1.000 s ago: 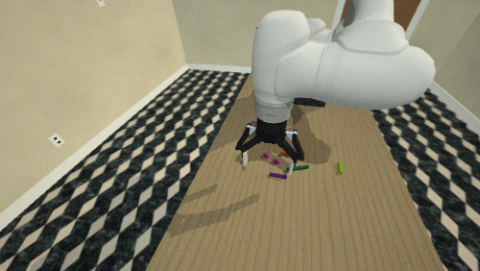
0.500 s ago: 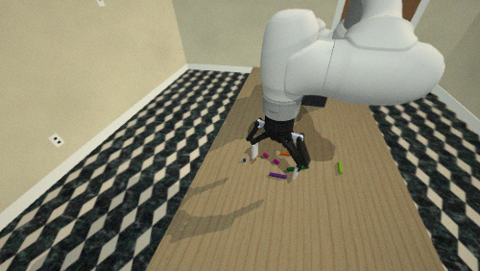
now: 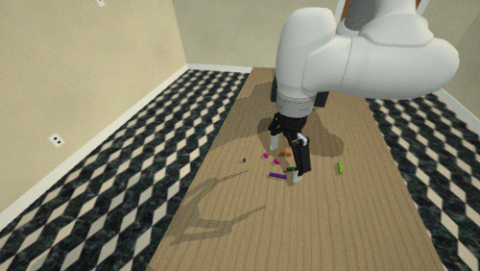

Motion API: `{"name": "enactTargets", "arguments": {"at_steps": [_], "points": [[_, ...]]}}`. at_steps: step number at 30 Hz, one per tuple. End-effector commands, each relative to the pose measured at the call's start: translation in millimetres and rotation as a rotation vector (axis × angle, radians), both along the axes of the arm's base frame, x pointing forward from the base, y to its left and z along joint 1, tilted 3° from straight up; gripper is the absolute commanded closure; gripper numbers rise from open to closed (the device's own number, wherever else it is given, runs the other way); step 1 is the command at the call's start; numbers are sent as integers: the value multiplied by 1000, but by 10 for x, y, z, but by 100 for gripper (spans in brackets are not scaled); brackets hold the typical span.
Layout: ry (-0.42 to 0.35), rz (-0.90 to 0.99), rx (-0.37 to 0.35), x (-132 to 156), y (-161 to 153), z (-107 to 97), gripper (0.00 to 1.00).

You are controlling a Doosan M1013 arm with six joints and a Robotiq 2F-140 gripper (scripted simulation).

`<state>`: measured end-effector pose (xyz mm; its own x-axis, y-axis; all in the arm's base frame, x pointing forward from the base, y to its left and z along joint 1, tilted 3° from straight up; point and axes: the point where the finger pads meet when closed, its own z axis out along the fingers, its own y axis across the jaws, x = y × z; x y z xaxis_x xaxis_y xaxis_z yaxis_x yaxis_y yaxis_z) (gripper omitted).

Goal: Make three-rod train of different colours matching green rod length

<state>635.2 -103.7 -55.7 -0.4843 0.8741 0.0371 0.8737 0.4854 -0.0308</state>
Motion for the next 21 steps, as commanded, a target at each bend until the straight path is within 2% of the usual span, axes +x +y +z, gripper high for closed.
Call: {"name": "enactTargets", "arguments": {"at_steps": [1, 14, 16, 18, 21], "points": [[6, -166, -24, -42, 88, 4, 0], [11, -681, -47, -195, 361, 12, 0], [11, -681, -47, -195, 361, 12, 0], [12, -822, -54, -239, 434, 14, 0], [13, -931, -59, -273, 489, 15, 0]]}}
